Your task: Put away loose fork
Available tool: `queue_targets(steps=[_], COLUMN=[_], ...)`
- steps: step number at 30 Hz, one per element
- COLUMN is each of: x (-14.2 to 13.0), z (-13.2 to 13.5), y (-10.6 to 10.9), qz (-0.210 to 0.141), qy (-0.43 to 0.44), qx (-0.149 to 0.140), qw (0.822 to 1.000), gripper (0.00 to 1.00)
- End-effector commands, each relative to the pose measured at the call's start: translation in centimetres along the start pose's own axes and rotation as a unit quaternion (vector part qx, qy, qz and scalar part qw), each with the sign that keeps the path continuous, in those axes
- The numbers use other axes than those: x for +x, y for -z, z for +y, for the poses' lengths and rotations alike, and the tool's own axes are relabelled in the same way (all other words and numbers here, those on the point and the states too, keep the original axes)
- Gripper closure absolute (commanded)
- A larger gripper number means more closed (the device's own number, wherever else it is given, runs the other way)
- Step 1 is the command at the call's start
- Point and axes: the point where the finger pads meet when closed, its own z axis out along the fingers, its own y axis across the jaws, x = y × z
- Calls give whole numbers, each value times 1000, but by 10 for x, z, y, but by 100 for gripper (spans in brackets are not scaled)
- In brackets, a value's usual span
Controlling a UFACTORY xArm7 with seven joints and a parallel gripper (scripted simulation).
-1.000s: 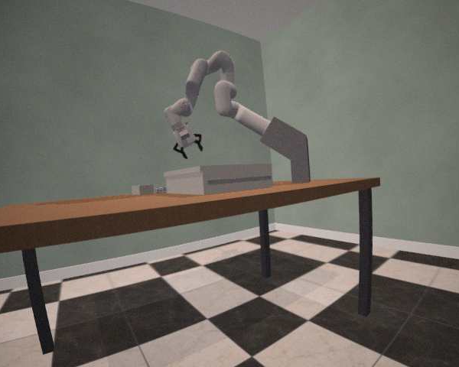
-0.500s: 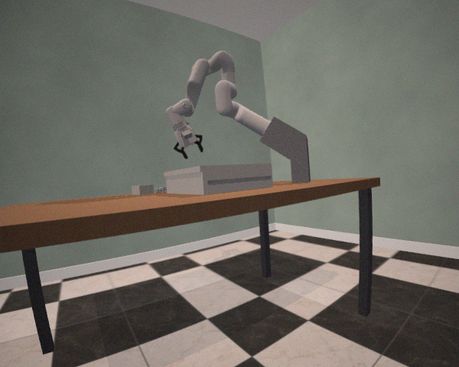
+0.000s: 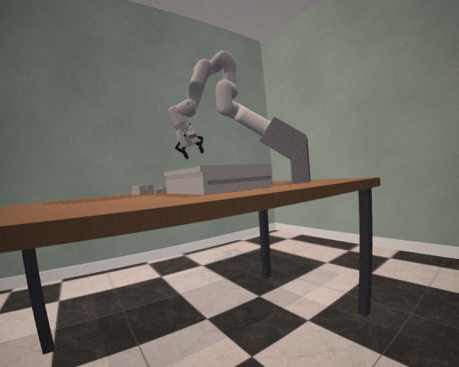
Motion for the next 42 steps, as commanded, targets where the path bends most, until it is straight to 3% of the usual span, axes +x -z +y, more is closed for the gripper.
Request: queue_targets(steps=[1, 18, 19, 30, 31, 40, 42], x=[-1, -4, -6, -6, -8, -8, -9], z=[0, -2, -5, -5, -7, -7, -9], y=[0, -2, -3, -3, -5, -5, -6], qz=[-3, -13, -22, -22, -31, -31, -40], qy=[16, 56, 94, 94, 131, 131, 166], qx=[-7, -18, -27, -27, -37, -37, -45], qw=[1000, 998, 995, 995, 990, 990, 984], gripper=[0, 0, 0, 0, 0, 0, 0])
